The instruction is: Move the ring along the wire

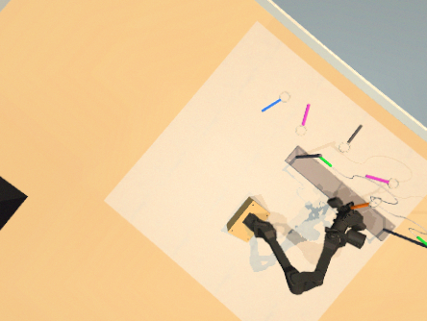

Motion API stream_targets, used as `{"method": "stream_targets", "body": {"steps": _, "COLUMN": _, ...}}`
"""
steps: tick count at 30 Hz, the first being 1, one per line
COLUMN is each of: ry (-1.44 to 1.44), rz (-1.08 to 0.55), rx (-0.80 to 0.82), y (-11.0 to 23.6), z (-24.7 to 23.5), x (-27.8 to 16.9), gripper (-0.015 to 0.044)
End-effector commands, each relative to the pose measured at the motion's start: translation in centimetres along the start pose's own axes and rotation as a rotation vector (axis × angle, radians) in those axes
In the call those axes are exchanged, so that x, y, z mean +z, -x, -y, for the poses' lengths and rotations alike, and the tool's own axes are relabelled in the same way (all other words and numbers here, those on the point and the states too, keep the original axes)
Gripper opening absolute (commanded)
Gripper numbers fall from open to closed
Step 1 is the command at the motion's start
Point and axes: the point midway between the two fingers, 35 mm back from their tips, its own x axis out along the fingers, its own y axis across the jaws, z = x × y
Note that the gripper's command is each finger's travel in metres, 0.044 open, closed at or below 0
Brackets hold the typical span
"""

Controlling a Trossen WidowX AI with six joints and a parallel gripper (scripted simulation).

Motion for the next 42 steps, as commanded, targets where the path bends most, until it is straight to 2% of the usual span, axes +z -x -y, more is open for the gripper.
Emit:
{"method": "stream_targets", "body": {"steps": 1, "ry": -0.033, "rz": -0.001, "rx": 0.02, "y": 0.1, "z": -1.0, "x": 0.1, "gripper": -0.015}}
{"method": "stream_targets", "body": {"steps": 21, "ry": -0.332, "rz": -0.038, "rx": 0.19, "y": 1.4, "z": -6.6, "x": 1.0, "gripper": -0.015}}
{"method": "stream_targets", "body": {"steps": 42, "ry": -0.764, "rz": -0.093, "rx": 0.436, "y": 4.3, "z": -12.4, "x": 4.9, "gripper": -0.015}}
